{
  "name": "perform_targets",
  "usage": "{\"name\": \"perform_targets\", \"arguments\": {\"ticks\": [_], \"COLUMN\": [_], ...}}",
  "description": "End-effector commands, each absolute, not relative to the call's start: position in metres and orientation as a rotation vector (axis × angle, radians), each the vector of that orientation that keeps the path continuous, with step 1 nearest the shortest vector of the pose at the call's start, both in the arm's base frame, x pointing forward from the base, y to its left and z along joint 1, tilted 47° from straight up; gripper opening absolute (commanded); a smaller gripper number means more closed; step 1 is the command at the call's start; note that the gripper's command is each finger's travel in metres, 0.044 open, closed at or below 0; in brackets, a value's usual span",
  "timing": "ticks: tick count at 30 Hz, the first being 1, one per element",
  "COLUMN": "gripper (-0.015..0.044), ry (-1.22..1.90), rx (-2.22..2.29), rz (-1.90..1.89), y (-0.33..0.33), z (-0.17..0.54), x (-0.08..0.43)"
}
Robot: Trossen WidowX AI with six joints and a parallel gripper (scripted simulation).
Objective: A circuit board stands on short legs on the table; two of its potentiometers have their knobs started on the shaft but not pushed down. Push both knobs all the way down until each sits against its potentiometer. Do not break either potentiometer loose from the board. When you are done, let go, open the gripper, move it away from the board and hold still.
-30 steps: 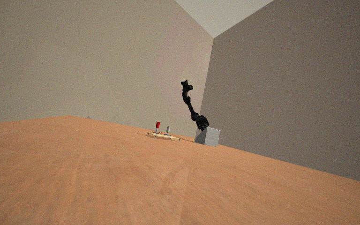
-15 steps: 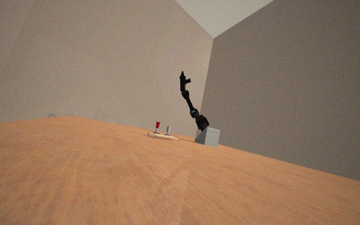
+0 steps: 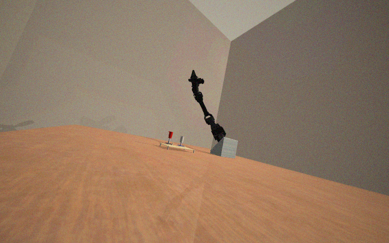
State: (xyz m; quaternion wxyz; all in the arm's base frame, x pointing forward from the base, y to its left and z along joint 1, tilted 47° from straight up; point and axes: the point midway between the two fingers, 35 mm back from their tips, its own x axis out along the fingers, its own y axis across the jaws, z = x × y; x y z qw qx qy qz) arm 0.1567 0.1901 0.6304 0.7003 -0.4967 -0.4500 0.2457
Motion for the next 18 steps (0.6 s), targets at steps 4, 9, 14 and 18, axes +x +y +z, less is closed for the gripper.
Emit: {"name": "perform_targets", "arguments": {"ticks": [4,9,14,18], "gripper": [0.0000,0.0000,0.0000,0.0000], "ry": [-0.745,-0.587,-0.429,-0.302], "rx": [-1.037,-0.989,-0.941,-0.901], "rz": [0.652,0.694,0.722,0.733], "y": [0.214,0.225,0.233,0.238], "z": [0.587,0.559,0.529,0.503], "x": [0.209,0.237,0.263,0.283]}}
